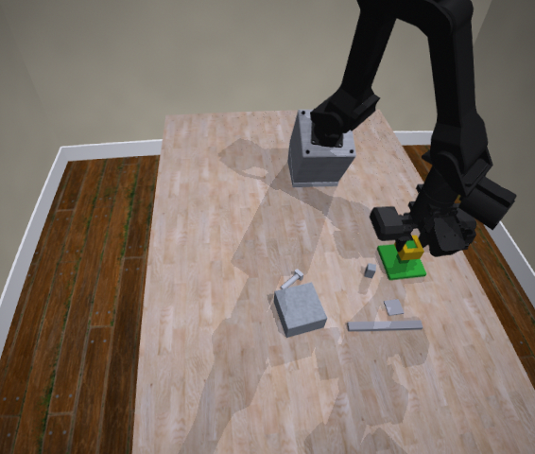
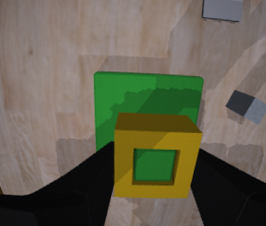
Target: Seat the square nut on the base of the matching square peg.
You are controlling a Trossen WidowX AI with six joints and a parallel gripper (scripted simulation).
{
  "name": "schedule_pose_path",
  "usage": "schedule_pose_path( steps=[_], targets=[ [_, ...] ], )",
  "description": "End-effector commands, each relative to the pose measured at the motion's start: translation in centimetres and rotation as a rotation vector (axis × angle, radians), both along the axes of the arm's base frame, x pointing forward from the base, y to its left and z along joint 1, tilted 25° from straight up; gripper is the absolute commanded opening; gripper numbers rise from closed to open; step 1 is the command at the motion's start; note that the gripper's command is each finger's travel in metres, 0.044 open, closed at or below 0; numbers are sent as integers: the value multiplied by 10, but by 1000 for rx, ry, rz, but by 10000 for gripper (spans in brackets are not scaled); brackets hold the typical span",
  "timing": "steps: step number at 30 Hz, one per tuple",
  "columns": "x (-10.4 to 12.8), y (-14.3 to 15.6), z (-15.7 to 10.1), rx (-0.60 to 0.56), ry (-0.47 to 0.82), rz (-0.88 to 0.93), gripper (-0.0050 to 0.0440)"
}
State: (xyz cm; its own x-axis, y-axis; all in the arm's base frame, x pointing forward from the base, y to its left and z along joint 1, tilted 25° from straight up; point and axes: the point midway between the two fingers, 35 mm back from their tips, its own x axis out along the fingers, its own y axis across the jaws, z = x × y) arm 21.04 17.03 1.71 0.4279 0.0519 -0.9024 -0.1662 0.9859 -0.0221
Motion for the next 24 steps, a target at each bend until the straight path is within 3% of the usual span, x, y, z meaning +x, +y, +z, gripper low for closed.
schedule_pose_path(
  steps=[1, 24],
  targets=[
    [2, 3, 2, 15, -7, 4, -50],
    [5, 3, -4, 15, -7, 4, -50]
  ],
)
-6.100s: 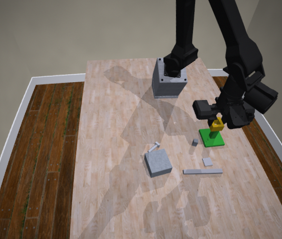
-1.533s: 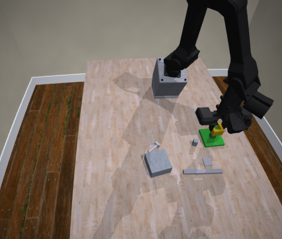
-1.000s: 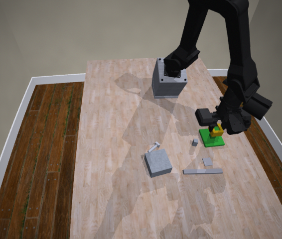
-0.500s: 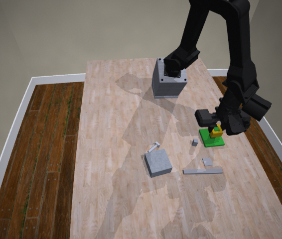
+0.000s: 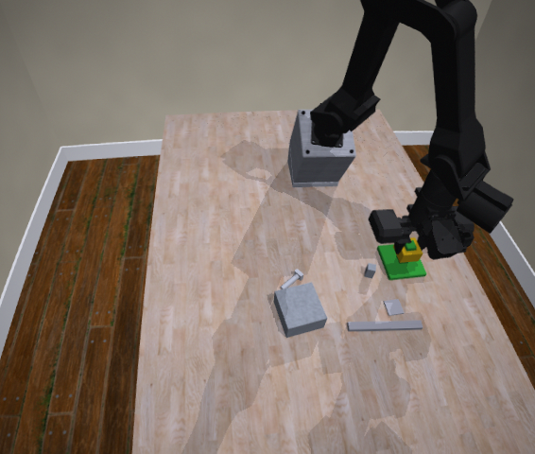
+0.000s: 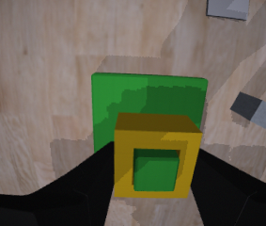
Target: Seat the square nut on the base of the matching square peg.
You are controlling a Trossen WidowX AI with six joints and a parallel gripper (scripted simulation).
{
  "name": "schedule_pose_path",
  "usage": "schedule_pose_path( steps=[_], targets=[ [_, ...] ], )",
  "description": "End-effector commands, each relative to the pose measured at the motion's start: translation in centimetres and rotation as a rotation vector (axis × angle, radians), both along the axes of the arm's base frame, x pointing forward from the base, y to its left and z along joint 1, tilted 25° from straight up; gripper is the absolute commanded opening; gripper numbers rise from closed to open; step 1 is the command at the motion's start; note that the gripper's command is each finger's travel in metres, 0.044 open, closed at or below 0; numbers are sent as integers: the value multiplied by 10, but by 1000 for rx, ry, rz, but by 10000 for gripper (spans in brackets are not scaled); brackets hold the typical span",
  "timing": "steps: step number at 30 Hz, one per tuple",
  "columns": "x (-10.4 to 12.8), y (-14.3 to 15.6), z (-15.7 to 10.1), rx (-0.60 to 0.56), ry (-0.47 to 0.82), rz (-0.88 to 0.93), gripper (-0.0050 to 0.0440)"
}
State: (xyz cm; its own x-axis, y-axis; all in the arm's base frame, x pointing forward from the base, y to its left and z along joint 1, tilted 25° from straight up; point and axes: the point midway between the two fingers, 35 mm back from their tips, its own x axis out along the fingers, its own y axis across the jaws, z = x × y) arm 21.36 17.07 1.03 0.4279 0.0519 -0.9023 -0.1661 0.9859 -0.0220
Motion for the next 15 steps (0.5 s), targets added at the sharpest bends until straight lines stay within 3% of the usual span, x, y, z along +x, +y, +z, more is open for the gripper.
schedule_pose_path(
  steps=[1, 15],
  targets=[
    [2, 3, 3, 15, -7, 4, -50],
    [4, 3, -2, 15, -7, 4, -50]
  ],
)
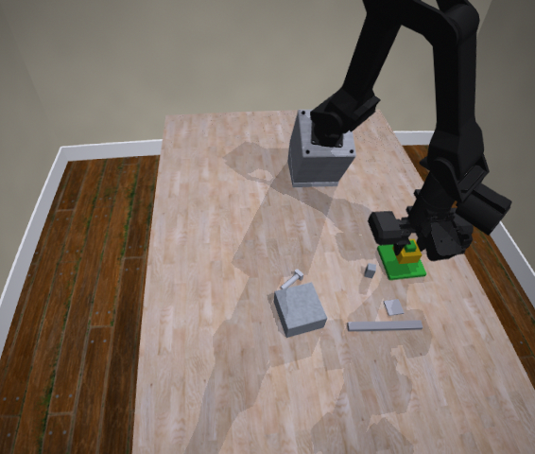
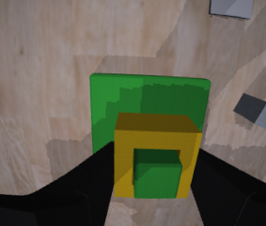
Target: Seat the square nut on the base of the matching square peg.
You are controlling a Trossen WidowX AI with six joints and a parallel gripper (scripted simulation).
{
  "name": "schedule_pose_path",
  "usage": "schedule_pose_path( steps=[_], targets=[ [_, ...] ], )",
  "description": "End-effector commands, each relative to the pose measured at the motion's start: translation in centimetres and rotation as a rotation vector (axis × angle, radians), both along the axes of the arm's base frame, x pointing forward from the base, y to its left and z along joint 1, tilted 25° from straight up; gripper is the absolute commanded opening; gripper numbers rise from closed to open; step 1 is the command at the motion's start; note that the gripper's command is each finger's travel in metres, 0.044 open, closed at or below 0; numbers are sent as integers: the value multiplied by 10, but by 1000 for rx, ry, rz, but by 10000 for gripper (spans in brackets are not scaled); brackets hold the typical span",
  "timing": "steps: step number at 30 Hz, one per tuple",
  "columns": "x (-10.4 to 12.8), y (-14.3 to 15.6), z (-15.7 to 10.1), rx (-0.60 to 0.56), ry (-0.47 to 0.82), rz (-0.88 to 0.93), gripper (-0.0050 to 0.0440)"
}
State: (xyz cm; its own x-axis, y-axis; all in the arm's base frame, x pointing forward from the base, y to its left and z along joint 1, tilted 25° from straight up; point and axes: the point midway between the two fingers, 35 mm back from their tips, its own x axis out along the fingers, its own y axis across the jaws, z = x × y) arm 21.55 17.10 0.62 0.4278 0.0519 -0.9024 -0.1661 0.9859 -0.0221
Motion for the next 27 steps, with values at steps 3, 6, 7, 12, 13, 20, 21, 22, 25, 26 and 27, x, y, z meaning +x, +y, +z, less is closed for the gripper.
schedule_pose_path(
  steps=[3, 6, 7, 12, 13, 20, 21, 22, 25, 26, 27],
  targets=[
    [2, 3, 2, 15, -7, 4, -50],
    [2, 3, 1, 15, -7, 4, -50],
    [3, 3, 1, 15, -7, 4, -50],
    [3, 3, -1, 15, -7, 4, -50],
    [4, 3, -1, 15, -7, 4, -50],
    [4, 3, -3, 15, -7, 4, -50],
    [4, 3, -3, 15, -7, 4, -50],
    [5, 3, -3, 15, -7, 4, -50],
    [5, 3, -4, 15, -7, 4, -50],
    [5, 3, -5, 15, -7, 4, -50],
    [5, 3, -5, 15, -7, 4, -50]
  ],
)
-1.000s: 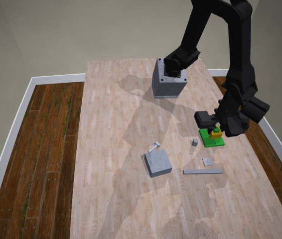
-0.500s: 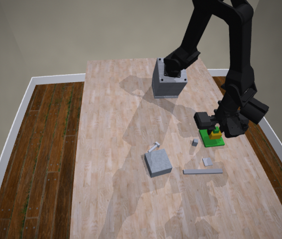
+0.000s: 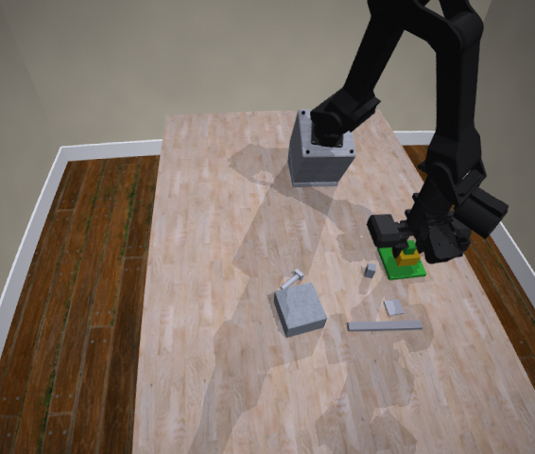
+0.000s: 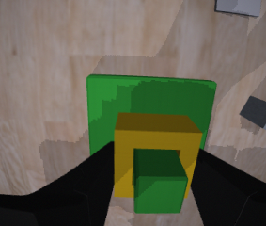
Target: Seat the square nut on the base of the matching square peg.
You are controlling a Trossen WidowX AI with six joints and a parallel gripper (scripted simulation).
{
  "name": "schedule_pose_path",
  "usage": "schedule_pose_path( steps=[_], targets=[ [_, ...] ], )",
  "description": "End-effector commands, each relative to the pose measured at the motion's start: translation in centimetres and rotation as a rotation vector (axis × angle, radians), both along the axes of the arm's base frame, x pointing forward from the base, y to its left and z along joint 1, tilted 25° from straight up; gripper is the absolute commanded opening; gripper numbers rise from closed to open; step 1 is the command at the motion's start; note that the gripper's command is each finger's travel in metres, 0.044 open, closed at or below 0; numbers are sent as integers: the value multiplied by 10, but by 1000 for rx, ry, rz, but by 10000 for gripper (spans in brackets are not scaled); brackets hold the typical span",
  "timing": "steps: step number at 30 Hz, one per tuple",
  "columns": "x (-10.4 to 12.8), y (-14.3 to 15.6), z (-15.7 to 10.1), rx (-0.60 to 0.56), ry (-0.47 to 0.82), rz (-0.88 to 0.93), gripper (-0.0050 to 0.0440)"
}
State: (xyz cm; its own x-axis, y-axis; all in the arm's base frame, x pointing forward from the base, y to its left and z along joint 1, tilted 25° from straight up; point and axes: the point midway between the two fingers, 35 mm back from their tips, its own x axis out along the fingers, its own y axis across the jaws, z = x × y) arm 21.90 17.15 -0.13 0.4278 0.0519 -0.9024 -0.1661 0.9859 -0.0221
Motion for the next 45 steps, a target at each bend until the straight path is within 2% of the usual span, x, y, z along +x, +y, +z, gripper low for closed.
schedule_pose_path(
  steps=[1, 29, 30, 40, 45],
  targets=[
    [2, 3, 2, 15, -7, 4, -50],
    [4, 2, -1, 11, -10, 0, -50],
    [4, 2, -1, 11, -10, 0, 24],
    [4, 2, -1, 11, -10, 0, 260],
    [4, 2, -1, 11, -10, 0, 260]
  ],
)
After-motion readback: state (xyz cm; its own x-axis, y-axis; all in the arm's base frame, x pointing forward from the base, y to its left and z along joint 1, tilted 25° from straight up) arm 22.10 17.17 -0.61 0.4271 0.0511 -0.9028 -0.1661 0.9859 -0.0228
